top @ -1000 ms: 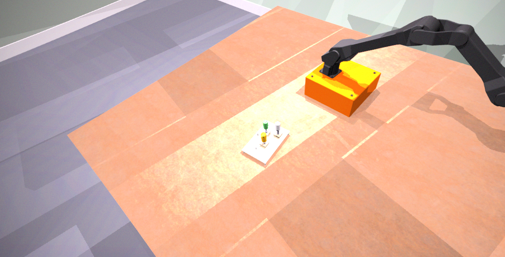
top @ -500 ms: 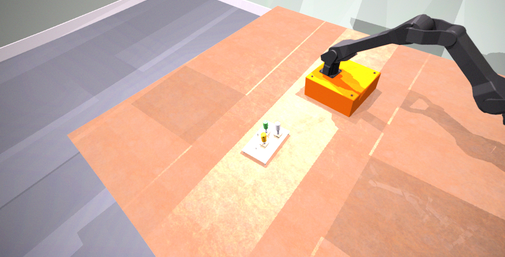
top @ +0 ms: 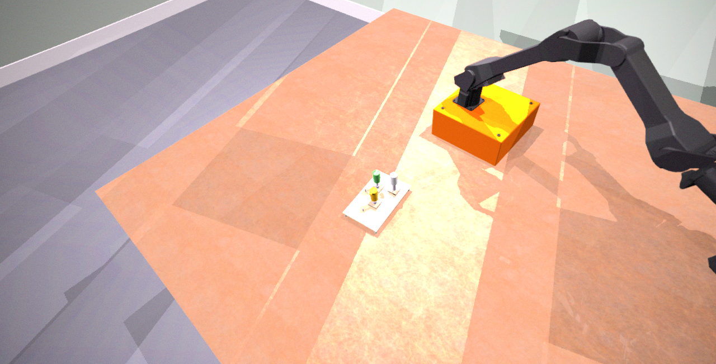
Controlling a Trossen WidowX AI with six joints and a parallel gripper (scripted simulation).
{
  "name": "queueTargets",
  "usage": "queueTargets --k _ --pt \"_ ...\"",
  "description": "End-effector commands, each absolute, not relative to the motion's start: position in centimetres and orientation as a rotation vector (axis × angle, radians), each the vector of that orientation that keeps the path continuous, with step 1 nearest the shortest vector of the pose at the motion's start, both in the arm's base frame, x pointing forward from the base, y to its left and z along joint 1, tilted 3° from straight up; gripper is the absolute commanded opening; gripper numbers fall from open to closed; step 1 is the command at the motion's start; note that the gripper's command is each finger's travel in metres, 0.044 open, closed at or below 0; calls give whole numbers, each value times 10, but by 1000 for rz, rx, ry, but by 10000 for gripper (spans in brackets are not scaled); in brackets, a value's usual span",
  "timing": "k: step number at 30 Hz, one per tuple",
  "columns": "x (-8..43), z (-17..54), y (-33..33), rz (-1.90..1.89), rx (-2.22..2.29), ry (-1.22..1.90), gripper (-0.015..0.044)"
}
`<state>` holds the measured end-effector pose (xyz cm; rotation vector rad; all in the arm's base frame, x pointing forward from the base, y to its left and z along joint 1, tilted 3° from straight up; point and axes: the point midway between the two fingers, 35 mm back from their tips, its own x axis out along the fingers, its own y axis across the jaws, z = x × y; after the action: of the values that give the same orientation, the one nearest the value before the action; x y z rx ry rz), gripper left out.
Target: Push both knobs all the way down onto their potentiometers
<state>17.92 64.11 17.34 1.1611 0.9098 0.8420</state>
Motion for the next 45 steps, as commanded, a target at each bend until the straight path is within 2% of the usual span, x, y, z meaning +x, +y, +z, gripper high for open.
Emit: queueTargets --k 1,27,38,45 --pt "207 169 627 826 1031 847 0" --pt "368 121 494 680 140 647 0" --pt "415 102 416 653 -249 659 0" --pt "428 91 362 664 -427 720 0"
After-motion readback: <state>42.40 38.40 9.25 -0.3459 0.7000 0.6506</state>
